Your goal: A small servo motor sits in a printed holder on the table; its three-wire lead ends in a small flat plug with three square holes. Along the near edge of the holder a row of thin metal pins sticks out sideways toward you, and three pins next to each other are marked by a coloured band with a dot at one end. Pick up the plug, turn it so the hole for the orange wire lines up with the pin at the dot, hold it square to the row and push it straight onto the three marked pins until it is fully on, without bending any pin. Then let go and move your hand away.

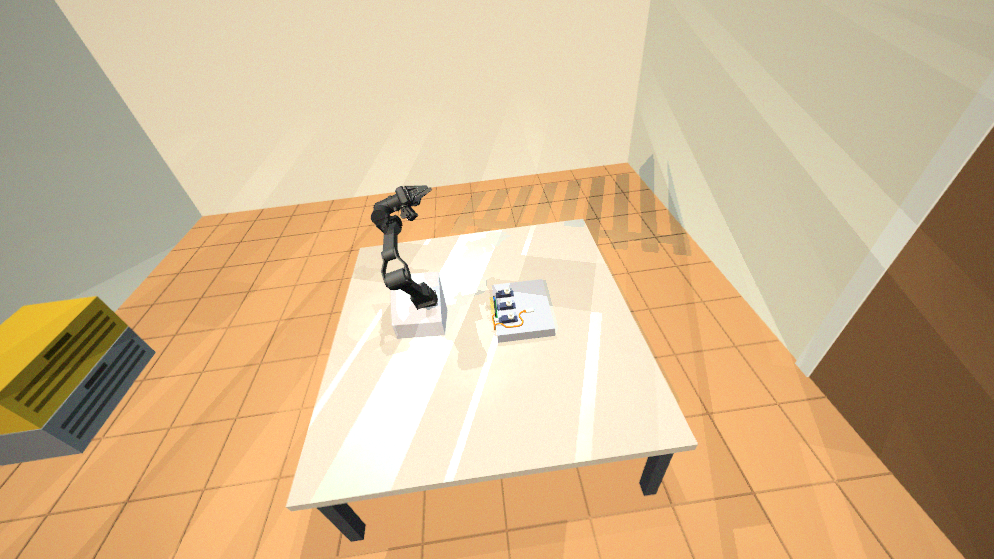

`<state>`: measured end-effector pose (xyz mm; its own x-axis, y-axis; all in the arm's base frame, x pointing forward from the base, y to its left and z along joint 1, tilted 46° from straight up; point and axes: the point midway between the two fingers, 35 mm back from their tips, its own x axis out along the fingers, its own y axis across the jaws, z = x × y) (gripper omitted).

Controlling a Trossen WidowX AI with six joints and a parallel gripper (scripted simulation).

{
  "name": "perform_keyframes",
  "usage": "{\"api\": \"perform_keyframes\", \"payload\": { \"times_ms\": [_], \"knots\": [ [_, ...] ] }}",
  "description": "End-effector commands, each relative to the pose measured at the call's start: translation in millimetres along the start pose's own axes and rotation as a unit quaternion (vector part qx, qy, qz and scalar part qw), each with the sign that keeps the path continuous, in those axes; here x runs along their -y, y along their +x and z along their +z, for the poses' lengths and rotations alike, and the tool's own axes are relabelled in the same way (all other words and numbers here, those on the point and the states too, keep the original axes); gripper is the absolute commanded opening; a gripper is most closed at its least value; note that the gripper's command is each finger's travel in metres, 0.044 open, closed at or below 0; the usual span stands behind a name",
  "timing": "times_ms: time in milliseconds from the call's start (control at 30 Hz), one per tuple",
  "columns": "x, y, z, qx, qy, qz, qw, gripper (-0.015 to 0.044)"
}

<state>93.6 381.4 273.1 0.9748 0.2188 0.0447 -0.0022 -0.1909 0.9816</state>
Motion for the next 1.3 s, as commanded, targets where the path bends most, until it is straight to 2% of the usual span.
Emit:
{"api": "perform_keyframes", "payload": {
  "times_ms": [0, 333, 700, 1267],
  "knots": [
    [0, 1, 0, 0.000, -0.001, 0.000, 1.000, 0.0374],
    [-14, 27, 10, 0.004, -0.051, 0.019, 0.999, 0.0115],
    [-44, 88, 46, 0.024, -0.167, 0.055, 0.984, 0.0115],
    [-93, 170, 147, 0.069, -0.388, 0.077, 0.916, 0.0115]
  ]
}}
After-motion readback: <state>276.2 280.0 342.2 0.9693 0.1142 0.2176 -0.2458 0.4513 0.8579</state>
